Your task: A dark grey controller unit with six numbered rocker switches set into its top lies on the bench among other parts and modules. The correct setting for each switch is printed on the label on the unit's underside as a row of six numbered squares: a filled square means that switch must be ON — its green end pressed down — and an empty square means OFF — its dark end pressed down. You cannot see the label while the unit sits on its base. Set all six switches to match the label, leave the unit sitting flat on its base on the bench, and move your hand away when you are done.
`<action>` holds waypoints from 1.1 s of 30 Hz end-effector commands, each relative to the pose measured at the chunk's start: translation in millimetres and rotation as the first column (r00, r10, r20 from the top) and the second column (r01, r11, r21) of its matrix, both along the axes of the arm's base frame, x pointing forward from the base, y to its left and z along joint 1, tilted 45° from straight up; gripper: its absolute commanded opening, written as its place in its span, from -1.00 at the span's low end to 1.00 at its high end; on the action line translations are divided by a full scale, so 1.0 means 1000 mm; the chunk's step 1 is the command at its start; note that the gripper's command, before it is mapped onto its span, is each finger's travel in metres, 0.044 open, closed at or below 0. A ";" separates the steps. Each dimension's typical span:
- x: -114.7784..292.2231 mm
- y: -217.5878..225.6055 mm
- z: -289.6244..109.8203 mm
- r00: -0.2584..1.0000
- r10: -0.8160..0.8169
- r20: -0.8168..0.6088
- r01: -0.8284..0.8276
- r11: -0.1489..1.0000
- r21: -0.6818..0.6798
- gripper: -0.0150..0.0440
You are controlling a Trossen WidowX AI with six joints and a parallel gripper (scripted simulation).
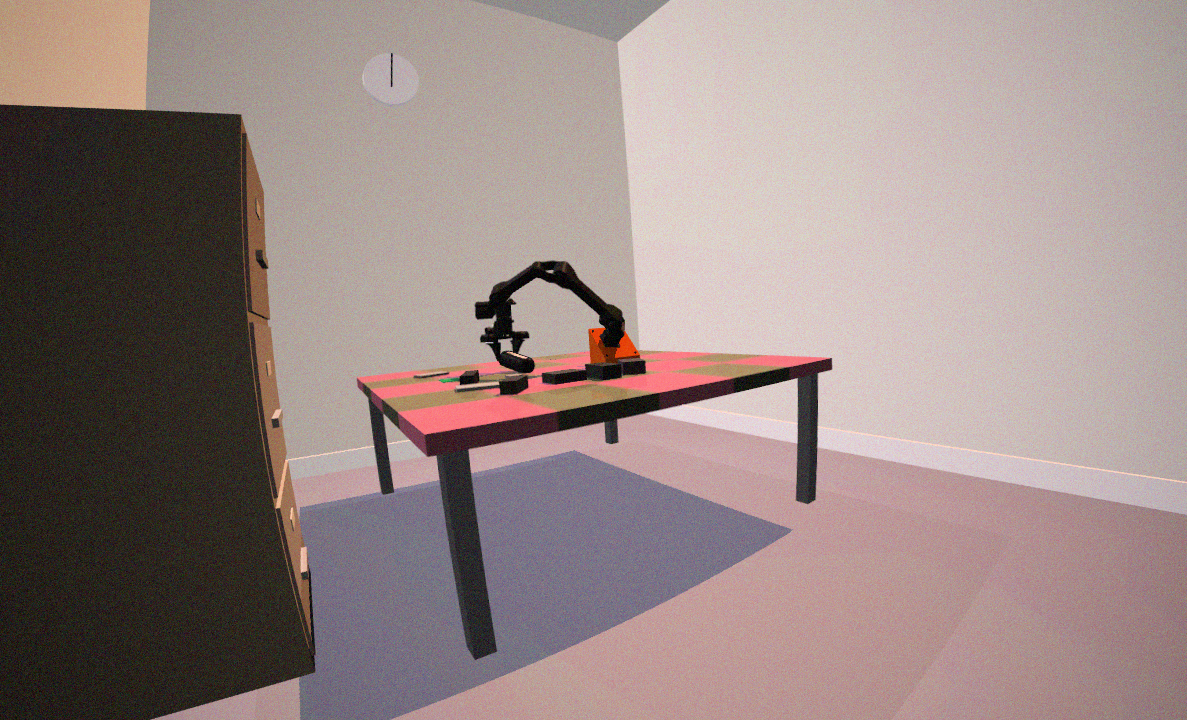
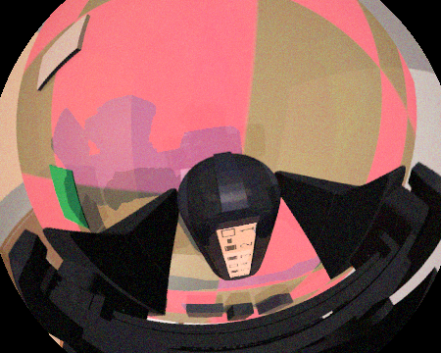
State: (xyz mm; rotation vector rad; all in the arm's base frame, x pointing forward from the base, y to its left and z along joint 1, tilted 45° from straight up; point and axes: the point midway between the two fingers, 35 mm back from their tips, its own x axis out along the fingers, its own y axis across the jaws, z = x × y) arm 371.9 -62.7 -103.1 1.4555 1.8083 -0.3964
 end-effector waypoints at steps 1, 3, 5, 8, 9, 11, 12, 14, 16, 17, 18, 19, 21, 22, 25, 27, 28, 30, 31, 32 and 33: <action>0.000 0.004 -0.002 1.000 -0.002 -0.004 0.002 1.000 0.009 0.65; 0.000 0.005 -0.004 1.000 -0.002 -0.004 0.002 1.000 0.009 0.65; 0.000 0.006 -0.005 1.000 -0.002 -0.004 0.002 1.000 0.009 0.65; 0.000 0.007 -0.007 1.000 -0.002 -0.004 0.002 1.000 0.009 0.65; 0.000 0.007 -0.008 1.000 -0.001 -0.004 0.002 1.000 0.009 0.65; 0.000 0.008 -0.009 1.000 -0.001 -0.004 0.002 1.000 0.010 0.65; 0.000 0.009 -0.010 1.000 -0.001 -0.004 0.002 1.000 0.010 0.65; 0.001 0.009 -0.011 1.000 -0.001 -0.004 0.002 1.000 0.010 0.65; 0.001 0.010 -0.013 1.000 -0.001 -0.004 0.002 1.000 0.010 0.65; 0.001 0.011 -0.013 1.000 -0.001 -0.004 0.002 1.000 0.010 0.65; 0.001 0.011 -0.014 1.000 -0.001 -0.004 0.002 1.000 0.010 0.65; 0.001 0.012 -0.015 1.000 -0.001 -0.004 0.002 1.000 0.010 0.65; 0.001 0.013 -0.016 1.000 -0.001 -0.004 0.002 1.000 0.010 0.65; 0.001 0.013 -0.017 1.000 -0.001 -0.004 0.002 1.000 0.010 0.65; 0.001 0.014 -0.018 1.000 -0.001 -0.004 0.002 1.000 0.010 0.65; 0.001 0.015 -0.019 1.000 -0.001 -0.004 0.002 1.000 0.010 0.65; 0.001 0.015 -0.019 1.000 -0.001 -0.004 0.001 1.000 0.010 0.65; 0.001 0.014 -0.019 1.000 0.000 -0.003 0.000 1.000 0.008 0.65; 0.001 0.014 -0.019 1.000 0.000 -0.003 0.000 1.000 0.007 0.65; 0.001 0.014 -0.019 1.000 0.001 -0.003 -0.001 1.000 0.006 0.65; 0.001 0.013 -0.018 1.000 0.002 -0.002 -0.002 1.000 0.005 0.65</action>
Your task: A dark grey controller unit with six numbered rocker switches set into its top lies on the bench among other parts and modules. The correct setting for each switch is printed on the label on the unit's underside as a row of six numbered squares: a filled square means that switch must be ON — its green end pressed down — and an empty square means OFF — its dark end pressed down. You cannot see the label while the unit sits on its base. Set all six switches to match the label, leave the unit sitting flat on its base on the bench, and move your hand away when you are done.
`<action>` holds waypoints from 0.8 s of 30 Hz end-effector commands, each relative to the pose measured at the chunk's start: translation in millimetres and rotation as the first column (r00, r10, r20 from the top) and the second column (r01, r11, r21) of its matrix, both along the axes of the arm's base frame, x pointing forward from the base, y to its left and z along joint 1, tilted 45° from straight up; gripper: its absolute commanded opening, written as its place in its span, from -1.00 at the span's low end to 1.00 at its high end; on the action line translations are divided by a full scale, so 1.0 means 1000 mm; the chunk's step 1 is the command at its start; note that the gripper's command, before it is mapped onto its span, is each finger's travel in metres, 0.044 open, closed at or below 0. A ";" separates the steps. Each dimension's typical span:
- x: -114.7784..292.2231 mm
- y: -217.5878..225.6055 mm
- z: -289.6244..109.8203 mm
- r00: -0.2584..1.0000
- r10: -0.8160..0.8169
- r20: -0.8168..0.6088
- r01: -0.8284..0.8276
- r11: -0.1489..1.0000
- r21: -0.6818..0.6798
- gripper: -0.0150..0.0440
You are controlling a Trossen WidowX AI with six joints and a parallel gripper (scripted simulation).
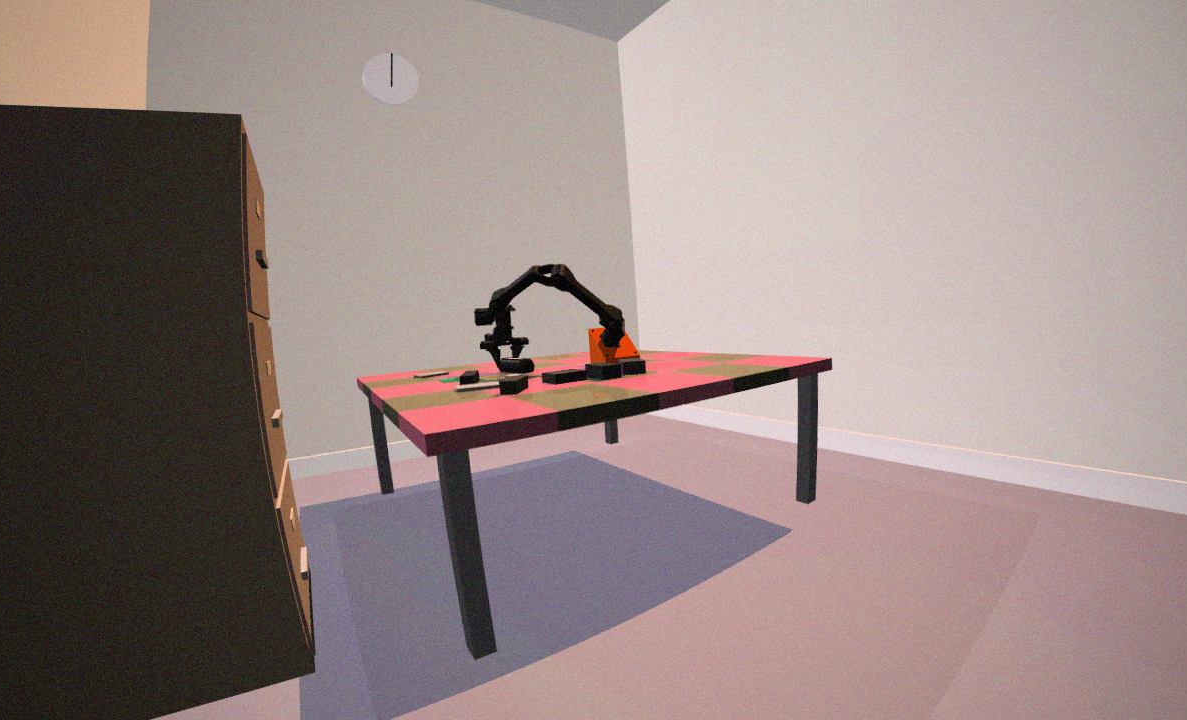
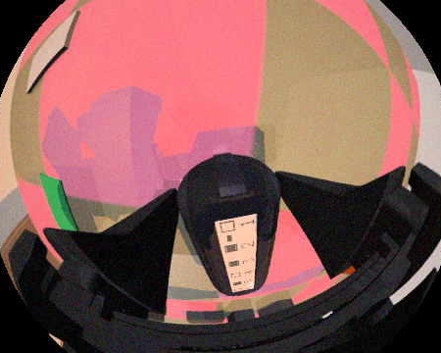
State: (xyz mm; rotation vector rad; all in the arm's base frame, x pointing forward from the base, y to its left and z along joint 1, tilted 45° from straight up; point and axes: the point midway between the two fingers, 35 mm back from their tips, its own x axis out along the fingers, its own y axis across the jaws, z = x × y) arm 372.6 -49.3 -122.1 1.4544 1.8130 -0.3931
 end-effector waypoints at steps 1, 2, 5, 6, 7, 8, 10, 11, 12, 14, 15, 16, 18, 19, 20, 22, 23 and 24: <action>0.000 0.000 0.001 1.000 0.000 -0.001 0.000 1.000 0.001 0.65; 0.000 -0.001 0.001 1.000 0.000 -0.001 0.000 1.000 0.000 0.65; 0.000 0.000 0.000 1.000 0.000 0.000 0.000 1.000 0.000 0.92; 0.000 0.000 0.000 1.000 0.000 0.000 0.000 1.000 0.000 1.00; 0.000 0.000 0.000 1.000 0.000 0.000 0.000 1.000 0.000 1.00; 0.000 0.000 0.000 1.000 0.000 0.000 0.000 1.000 0.000 1.00; 0.000 0.000 0.000 1.000 0.000 0.000 0.000 1.000 0.000 1.00; 0.000 0.000 0.000 1.000 0.000 0.000 0.000 1.000 0.000 1.00; 0.000 0.000 0.000 1.000 0.000 0.000 0.000 1.000 0.000 1.00; 0.000 0.000 0.000 1.000 0.000 0.000 0.000 1.000 0.000 1.00; 0.000 0.000 0.002 1.000 0.000 0.000 0.000 1.000 0.000 1.00; -0.002 0.001 0.009 1.000 0.000 0.000 0.000 1.000 0.000 1.00; -0.008 0.005 0.035 1.000 0.000 -0.001 0.000 1.000 0.001 1.00; -0.012 0.008 0.048 1.000 0.000 -0.001 0.000 1.000 0.001 1.00; -0.016 0.010 0.059 1.000 0.000 -0.001 0.000 1.000 0.001 1.00; -0.020 0.011 0.068 1.000 0.000 -0.002 0.000 1.000 0.001 1.00; -0.020 0.011 0.068 1.000 0.000 -0.002 0.000 1.000 0.001 1.00; -0.020 0.011 0.068 1.000 0.000 -0.002 0.000 1.000 0.001 1.00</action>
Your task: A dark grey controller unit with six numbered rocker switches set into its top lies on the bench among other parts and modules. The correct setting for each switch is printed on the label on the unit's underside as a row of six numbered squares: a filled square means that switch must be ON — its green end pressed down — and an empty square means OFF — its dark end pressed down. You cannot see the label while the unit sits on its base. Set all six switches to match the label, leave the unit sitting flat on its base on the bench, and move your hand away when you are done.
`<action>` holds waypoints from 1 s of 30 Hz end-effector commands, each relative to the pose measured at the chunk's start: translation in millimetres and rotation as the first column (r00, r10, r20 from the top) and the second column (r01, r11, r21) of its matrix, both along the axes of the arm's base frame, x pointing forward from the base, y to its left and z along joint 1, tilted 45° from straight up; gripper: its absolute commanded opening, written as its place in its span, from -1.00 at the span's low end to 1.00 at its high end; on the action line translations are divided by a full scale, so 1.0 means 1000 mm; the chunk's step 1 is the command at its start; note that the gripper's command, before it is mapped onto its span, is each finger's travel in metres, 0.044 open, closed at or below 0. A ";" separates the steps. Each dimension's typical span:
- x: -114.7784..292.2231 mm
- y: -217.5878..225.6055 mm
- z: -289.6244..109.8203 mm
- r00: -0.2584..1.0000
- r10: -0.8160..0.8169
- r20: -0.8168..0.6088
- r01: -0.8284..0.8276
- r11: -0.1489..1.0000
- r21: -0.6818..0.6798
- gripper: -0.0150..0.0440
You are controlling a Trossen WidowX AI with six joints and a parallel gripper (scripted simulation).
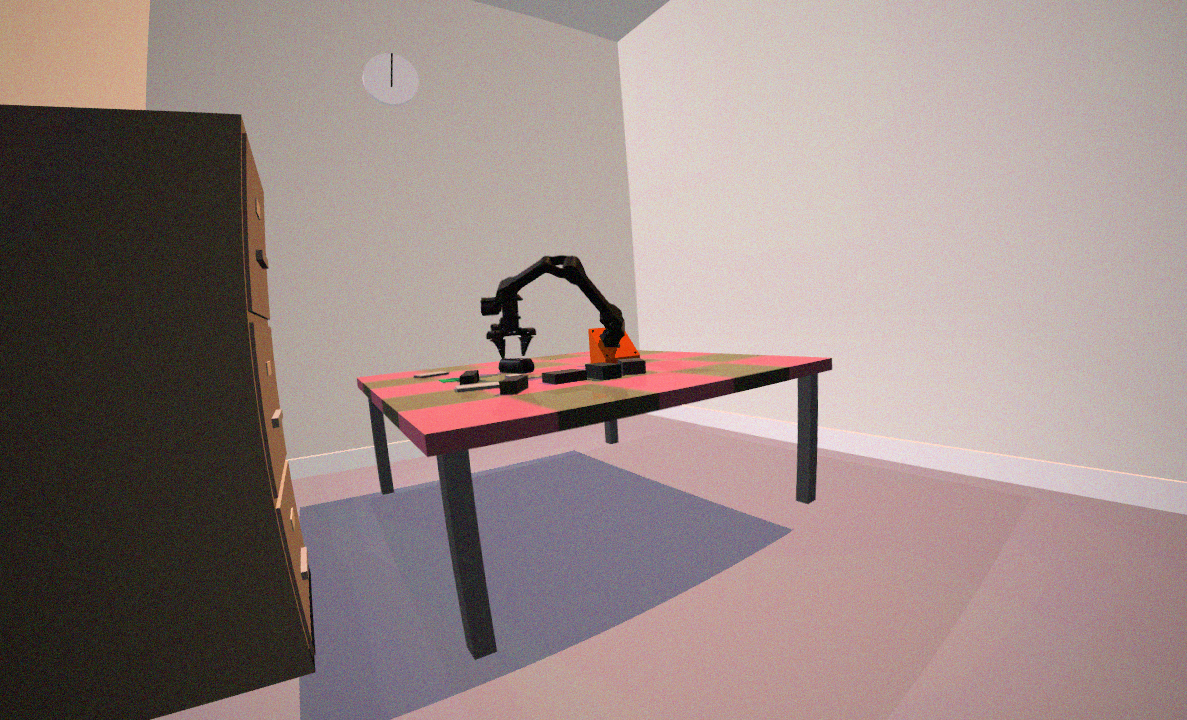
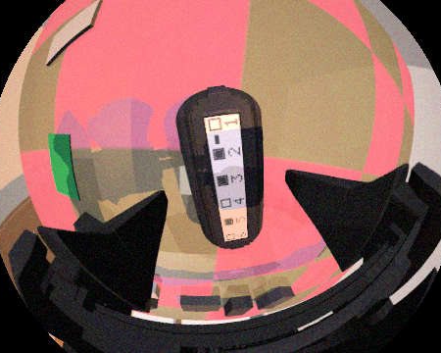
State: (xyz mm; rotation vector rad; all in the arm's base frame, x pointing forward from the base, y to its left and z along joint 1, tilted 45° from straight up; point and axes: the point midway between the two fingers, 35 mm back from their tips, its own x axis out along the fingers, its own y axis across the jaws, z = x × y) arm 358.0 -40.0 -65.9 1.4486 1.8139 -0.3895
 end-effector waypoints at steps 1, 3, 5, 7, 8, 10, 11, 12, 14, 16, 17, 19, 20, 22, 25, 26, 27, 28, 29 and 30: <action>-0.005 0.002 0.012 1.000 -0.005 -0.005 0.005 1.000 0.002 1.00; -0.005 0.002 0.012 1.000 -0.005 -0.005 0.005 1.000 0.002 1.00; -0.005 0.002 0.012 1.000 -0.005 -0.005 0.005 1.000 0.002 1.00; -0.005 0.002 0.012 1.000 -0.005 -0.005 0.005 1.000 0.002 1.00; -0.005 0.002 0.012 1.000 -0.005 -0.005 0.005 1.000 0.002 1.00; -0.005 0.002 0.012 1.000 -0.005 -0.005 0.005 1.000 0.002 1.00; -0.005 0.002 0.012 1.000 -0.005 -0.005 0.005 1.000 0.002 1.00; -0.005 0.002 0.012 1.000 -0.005 -0.005 0.005 1.000 0.002 1.00; -0.005 0.002 0.012 1.000 -0.005 -0.005 0.005 1.000 0.002 1.00; -0.005 0.002 0.012 1.000 -0.005 -0.005 0.005 1.000 0.002 1.00; -0.005 0.002 0.012 1.000 -0.005 -0.005 0.005 1.000 0.002 1.00; -0.005 0.002 0.012 1.000 -0.005 -0.005 0.005 1.000 0.002 0.91; -0.005 0.002 0.012 1.000 0.001 0.004 -0.001 1.000 0.005 0.82; -0.006 0.000 0.012 0.996 0.047 0.071 -0.049 0.999 0.020 0.64; -0.006 -0.003 0.013 0.963 0.144 0.229 -0.157 0.987 0.037 0.38; -0.007 -0.004 0.014 0.944 0.174 0.281 -0.192 0.981 0.037 0.29; -0.007 -0.006 0.014 0.921 0.203 0.333 -0.227 0.973 0.034 0.20; -0.007 -0.007 0.014 0.894 0.230 0.384 -0.260 0.965 0.028 0.11; -0.008 -0.008 0.015 0.864 0.255 0.434 -0.293 0.956 0.020 0.02; -0.008 -0.009 0.015 0.830 0.280 0.482 -0.324 0.946 0.009 -0.07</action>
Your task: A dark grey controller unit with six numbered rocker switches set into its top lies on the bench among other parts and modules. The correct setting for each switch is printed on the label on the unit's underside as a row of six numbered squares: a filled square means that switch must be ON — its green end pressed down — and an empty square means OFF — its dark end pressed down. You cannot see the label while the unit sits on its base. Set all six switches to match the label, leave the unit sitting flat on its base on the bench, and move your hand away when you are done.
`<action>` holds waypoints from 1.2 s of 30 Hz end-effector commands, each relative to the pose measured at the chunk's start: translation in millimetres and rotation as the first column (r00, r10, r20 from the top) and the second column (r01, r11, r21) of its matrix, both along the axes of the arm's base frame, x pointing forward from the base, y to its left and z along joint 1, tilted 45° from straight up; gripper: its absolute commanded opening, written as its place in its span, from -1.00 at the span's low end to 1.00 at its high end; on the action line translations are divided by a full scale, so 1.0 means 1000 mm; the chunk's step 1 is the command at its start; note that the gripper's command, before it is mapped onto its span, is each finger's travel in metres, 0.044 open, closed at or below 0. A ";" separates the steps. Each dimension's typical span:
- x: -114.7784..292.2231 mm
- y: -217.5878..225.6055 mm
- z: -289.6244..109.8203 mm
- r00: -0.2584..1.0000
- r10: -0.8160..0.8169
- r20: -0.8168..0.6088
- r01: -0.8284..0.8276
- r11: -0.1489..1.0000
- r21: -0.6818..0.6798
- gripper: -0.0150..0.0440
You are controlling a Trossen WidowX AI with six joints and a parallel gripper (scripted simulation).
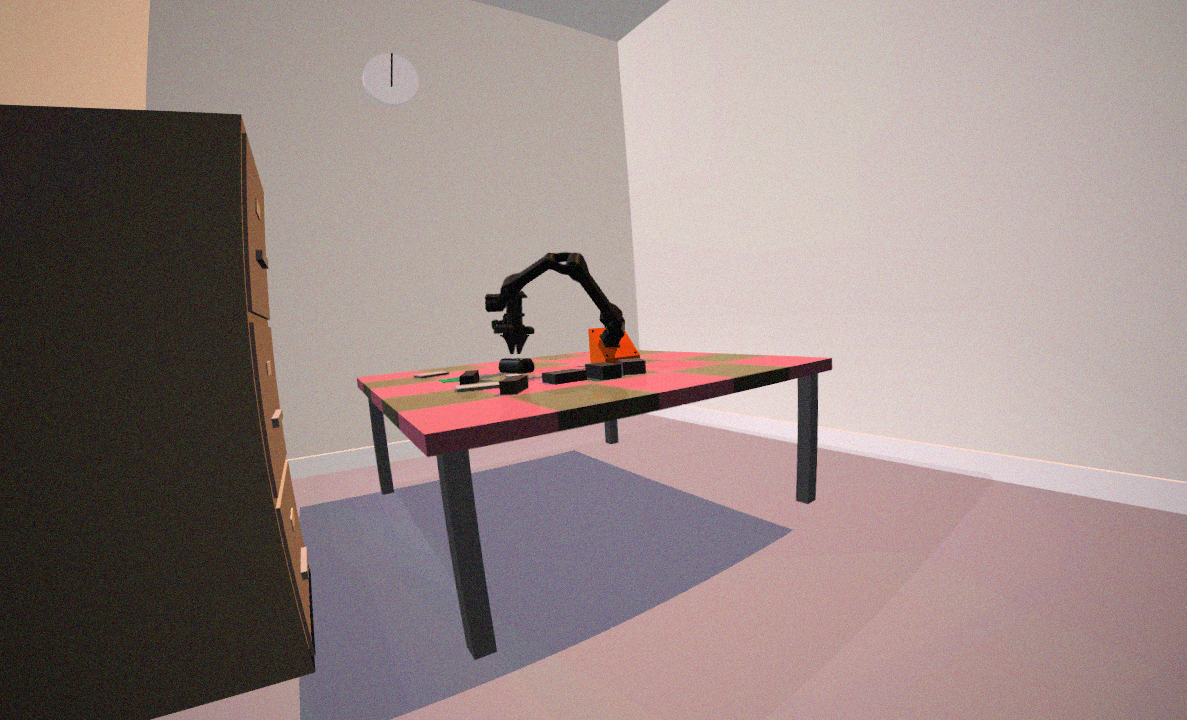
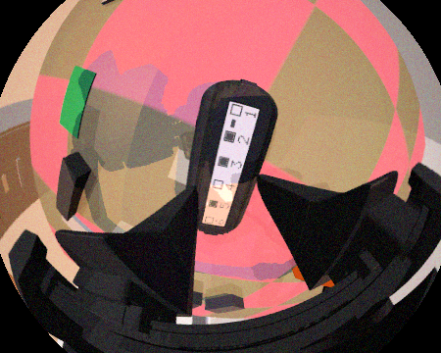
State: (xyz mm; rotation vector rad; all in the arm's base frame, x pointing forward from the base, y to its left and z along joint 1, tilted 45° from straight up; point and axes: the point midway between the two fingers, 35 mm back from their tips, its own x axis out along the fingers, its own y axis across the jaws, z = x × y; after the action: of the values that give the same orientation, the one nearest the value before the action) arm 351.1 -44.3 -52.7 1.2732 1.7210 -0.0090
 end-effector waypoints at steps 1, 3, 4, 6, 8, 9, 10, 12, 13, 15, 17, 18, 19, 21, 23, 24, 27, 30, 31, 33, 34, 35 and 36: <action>-0.001 -0.006 0.003 0.957 0.140 0.254 -0.148 0.989 0.015 -0.16; -0.002 -0.009 0.004 0.912 0.195 0.361 -0.210 0.978 0.003 -0.33; -0.003 -0.010 0.004 0.884 0.221 0.413 -0.239 0.971 -0.007 -0.42; -0.003 -0.013 0.005 0.816 0.269 0.511 -0.293 0.955 -0.035 -0.49; -0.004 -0.015 0.006 0.735 0.314 0.601 -0.340 0.937 -0.073 -0.49; -0.004 -0.017 0.007 0.690 0.334 0.642 -0.361 0.928 -0.095 -0.49; -0.005 -0.018 0.007 0.642 0.354 0.680 -0.380 0.917 -0.119 -0.49; -0.006 -0.021 0.009 0.538 0.390 0.747 -0.410 0.896 -0.173 -0.49; -0.006 -0.022 0.009 0.482 0.407 0.776 -0.421 0.884 -0.203 -0.49; -0.007 -0.025 0.011 0.366 0.439 0.821 -0.436 0.860 -0.266 -0.49; -0.008 -0.028 0.012 0.255 0.465 0.848 -0.439 0.837 -0.327 -0.49; -0.008 -0.028 0.012 0.224 0.471 0.853 -0.439 0.830 -0.344 -0.49; -0.008 -0.029 0.013 0.214 0.473 0.854 -0.438 0.828 -0.349 -0.49; -0.008 -0.029 0.013 0.214 0.473 0.854 -0.438 0.828 -0.349 -0.49; -0.008 -0.029 0.013 0.214 0.473 0.854 -0.438 0.828 -0.349 -0.49; -0.008 -0.029 0.013 0.214 0.473 0.854 -0.438 0.828 -0.349 -0.49; -0.008 -0.029 0.013 0.214 0.473 0.854 -0.438 0.828 -0.349 -0.49; -0.008 -0.029 0.013 0.214 0.473 0.854 -0.438 0.828 -0.349 -0.49; -0.008 -0.029 0.013 0.214 0.473 0.854 -0.438 0.828 -0.349 -0.49; -0.008 -0.029 0.013 0.214 0.473 0.854 -0.438 0.828 -0.349 -0.49; -0.008 -0.029 0.013 0.214 0.473 0.854 -0.438 0.828 -0.349 -0.49; -0.008 -0.029 0.013 0.214 0.473 0.854 -0.438 0.828 -0.349 -0.49; -0.008 -0.029 0.013 0.214 0.473 0.854 -0.438 0.828 -0.349 -0.49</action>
State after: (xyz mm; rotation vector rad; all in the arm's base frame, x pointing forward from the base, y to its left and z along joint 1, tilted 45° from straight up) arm 342.5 -72.7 -40.8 0.4276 0.9549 0.8968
